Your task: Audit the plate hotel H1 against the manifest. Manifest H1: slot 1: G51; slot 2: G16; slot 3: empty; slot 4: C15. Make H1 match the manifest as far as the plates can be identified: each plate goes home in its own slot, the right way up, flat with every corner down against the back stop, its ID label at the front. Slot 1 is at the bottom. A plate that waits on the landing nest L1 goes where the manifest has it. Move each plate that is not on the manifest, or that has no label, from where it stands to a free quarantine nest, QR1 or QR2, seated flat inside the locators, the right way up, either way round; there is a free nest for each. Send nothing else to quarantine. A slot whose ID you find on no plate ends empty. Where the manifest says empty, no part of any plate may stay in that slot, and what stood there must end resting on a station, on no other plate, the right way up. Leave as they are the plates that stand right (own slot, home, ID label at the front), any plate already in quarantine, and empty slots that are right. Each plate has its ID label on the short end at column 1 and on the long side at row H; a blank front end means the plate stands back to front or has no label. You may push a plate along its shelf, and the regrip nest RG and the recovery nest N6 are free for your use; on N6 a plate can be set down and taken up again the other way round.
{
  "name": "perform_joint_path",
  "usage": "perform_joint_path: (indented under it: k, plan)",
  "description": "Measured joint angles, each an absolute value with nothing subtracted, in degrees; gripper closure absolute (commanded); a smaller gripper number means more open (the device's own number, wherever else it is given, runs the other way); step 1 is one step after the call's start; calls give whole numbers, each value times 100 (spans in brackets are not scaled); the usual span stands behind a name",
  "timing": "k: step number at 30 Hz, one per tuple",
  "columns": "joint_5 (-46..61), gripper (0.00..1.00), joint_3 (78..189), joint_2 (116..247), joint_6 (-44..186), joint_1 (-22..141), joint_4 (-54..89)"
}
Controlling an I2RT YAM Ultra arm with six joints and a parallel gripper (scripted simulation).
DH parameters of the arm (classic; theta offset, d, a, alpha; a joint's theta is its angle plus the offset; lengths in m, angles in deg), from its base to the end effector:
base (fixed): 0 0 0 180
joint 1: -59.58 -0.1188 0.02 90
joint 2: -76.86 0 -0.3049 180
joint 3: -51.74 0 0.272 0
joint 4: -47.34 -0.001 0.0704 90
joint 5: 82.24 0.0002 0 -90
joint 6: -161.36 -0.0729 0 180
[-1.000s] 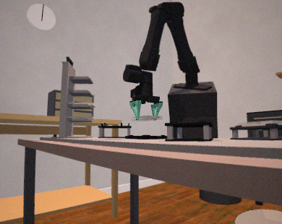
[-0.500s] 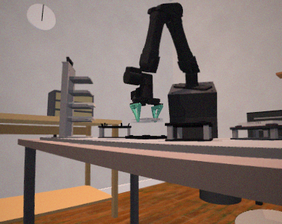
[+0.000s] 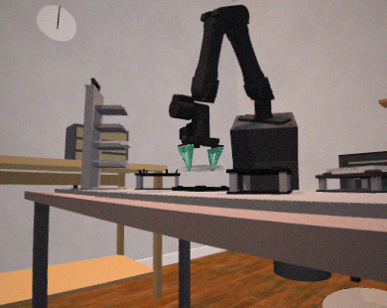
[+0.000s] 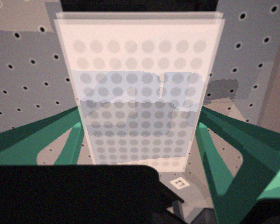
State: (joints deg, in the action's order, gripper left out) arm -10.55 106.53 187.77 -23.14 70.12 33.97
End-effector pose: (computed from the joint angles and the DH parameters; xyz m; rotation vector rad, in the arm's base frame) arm 0.3280 -0.0367 0.0470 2.3295 1.8965 0.7231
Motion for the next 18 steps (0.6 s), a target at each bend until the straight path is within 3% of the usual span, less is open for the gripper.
perform_joint_path:
  k: [18]
  plan:
    - [-1033, 14, 10707, 19035, -2373, 6949, 3629]
